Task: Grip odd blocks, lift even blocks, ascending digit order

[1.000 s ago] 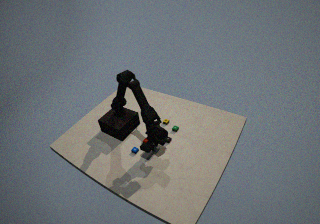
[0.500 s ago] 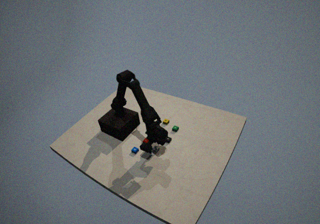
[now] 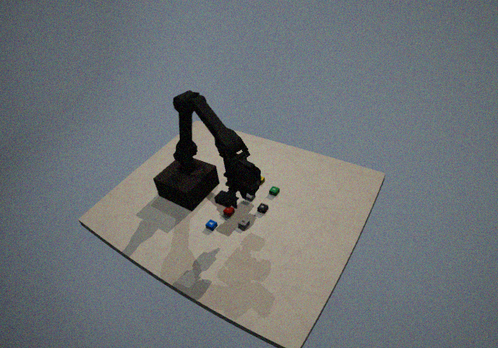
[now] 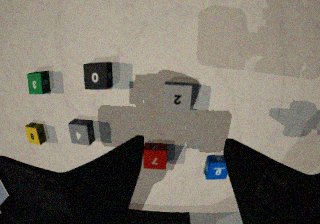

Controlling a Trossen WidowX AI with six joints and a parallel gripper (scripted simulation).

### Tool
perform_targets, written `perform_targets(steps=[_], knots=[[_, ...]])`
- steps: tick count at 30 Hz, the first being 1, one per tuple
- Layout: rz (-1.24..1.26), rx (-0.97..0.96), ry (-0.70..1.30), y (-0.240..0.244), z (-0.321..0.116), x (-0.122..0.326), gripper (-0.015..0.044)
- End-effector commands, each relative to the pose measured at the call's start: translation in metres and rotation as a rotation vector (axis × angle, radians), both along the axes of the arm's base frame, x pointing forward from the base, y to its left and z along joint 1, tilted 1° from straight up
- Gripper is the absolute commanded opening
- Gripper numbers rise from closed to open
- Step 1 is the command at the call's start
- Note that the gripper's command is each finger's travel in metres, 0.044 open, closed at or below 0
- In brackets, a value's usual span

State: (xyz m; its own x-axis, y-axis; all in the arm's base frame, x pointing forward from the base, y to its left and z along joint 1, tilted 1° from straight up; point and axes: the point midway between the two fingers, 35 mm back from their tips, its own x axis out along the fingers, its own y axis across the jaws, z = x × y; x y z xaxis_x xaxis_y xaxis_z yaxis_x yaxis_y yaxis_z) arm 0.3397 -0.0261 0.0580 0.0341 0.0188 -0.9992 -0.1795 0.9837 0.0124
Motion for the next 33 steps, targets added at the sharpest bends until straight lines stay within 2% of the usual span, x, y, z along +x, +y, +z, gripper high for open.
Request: perform_targets(steps=[1,2,10,17,23,30,33], knots=[[0.005,0.0,0.01,0.0,0.009,-0.003,0.0138],[0.005,0.0,0.01,0.0,0.009,-0.003,0.012],[0.006,0.0,0.009,0.002,0.009,-0.002,0.012],[0.042,0.006,0.0,0.112,0.012,0.012,0.012],[0.012,0.016,0.008,0.207,0.015,-0.006,0.012],[0.005,0.017,0.01,0.217,0.016,-0.009,0.012],[0.0,0.017,0.013,0.218,-0.015,-0.006,0.0199]])
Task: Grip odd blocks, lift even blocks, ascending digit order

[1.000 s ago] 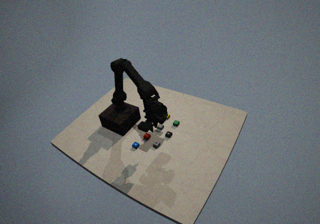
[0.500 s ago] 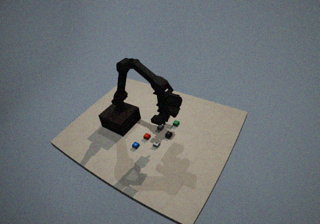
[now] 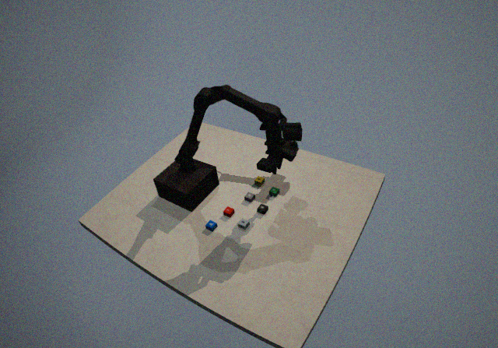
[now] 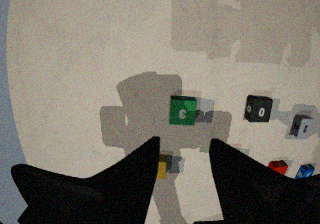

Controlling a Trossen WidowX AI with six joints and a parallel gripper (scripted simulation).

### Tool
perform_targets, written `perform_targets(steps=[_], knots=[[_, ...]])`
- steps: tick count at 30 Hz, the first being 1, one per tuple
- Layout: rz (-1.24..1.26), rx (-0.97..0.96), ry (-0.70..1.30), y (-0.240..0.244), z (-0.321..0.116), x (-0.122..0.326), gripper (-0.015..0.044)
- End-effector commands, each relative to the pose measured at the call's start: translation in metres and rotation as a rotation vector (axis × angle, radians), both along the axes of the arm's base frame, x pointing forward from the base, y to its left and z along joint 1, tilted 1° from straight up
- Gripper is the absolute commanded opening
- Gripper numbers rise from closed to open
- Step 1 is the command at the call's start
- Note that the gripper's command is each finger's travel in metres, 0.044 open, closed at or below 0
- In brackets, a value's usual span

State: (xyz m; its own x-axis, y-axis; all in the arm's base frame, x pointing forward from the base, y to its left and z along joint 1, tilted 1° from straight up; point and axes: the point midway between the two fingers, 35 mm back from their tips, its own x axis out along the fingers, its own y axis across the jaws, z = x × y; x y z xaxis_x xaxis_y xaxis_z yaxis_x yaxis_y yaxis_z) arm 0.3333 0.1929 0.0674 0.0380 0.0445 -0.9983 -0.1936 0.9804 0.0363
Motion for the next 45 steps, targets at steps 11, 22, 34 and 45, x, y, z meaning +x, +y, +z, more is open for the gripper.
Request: perform_targets(steps=[11,22,34,45], knots=[[-0.009,-0.008,0.015,0.0,-0.075,-0.001,0.04],[-0.009,-0.008,0.015,0.001,-0.089,0.0,0.04],[-0.009,-0.008,0.015,0.002,-0.109,0.0,0.04],[-0.009,-0.008,0.015,0.002,-0.111,0.0,0.019]])
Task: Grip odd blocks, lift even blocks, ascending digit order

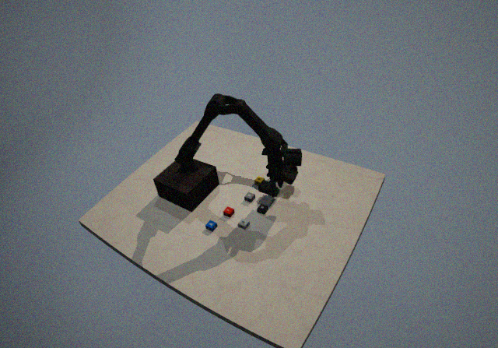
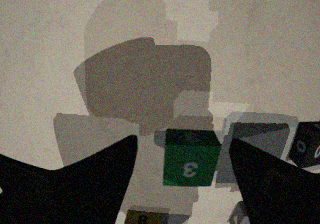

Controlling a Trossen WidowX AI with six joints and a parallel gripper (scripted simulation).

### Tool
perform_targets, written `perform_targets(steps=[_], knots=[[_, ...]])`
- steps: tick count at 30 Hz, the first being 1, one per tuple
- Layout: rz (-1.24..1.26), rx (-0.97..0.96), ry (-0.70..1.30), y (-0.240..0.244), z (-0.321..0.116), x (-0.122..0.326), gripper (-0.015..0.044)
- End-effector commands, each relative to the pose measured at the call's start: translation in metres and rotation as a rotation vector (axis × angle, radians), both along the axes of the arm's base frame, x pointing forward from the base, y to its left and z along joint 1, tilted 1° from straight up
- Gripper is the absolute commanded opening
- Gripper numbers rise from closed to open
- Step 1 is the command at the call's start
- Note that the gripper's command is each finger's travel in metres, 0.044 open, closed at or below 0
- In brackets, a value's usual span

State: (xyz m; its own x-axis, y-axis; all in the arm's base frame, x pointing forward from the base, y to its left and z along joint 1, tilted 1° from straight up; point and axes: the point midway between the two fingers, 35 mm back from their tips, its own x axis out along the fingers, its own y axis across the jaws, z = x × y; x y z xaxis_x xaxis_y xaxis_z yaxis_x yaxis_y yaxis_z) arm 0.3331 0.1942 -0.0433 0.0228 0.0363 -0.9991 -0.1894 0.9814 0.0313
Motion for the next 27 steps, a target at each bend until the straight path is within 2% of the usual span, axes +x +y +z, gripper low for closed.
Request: perform_targets(steps=[1,3,18,27], knots=[[-0.005,0.0,0.0,0.0002,-0.0004,-0.0001,0.0164],[-0.005,0.0,0.0,0.0002,-0.0004,-0.0001,0.012],[-0.005,0.0,0.0,0.0002,-0.0004,-0.0001,0.012],[-0.005,0.0,0.0,0.0002,-0.0004,-0.0001,0.0356]])
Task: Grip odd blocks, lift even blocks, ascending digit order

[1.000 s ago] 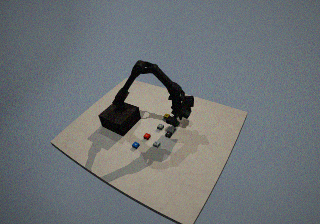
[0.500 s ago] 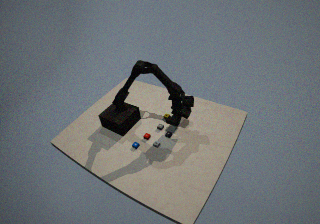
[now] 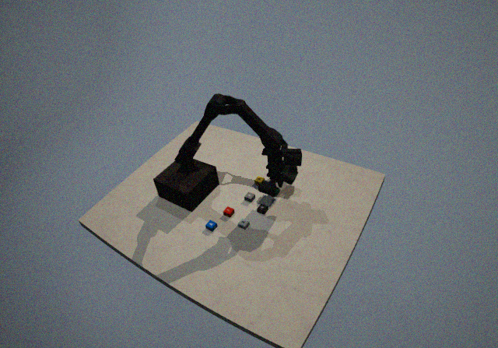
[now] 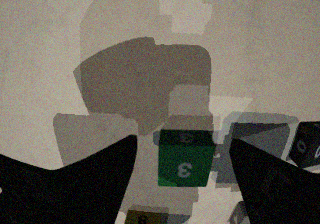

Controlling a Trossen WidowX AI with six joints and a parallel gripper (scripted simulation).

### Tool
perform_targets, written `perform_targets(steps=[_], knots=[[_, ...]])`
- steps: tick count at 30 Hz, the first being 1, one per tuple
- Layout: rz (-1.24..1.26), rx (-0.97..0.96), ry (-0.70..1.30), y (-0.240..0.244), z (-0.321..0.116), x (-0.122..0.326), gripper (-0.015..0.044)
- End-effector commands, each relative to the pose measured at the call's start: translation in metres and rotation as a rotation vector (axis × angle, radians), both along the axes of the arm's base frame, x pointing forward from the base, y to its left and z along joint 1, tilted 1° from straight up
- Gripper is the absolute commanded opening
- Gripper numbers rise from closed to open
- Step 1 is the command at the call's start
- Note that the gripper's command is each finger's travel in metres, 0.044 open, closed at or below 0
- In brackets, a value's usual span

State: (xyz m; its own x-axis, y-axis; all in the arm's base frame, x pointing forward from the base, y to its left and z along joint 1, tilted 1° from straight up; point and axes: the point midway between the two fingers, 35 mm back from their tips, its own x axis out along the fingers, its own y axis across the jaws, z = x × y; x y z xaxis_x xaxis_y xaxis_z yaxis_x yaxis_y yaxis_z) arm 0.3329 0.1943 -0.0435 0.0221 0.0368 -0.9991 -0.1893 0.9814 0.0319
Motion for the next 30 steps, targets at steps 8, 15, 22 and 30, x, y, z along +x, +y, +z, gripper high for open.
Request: perform_targets(steps=[8,15,22,30], knots=[[-0.005,0.0,-0.001,-0.001,0.033,0.0,0.04],[-0.005,0.0,-0.001,-0.001,0.066,0.001,0.0321],[-0.005,0.0,-0.001,-0.004,0.117,-0.002,0.0138],[-0.005,0.0,-0.001,-0.004,0.117,-0.002,0.012]])
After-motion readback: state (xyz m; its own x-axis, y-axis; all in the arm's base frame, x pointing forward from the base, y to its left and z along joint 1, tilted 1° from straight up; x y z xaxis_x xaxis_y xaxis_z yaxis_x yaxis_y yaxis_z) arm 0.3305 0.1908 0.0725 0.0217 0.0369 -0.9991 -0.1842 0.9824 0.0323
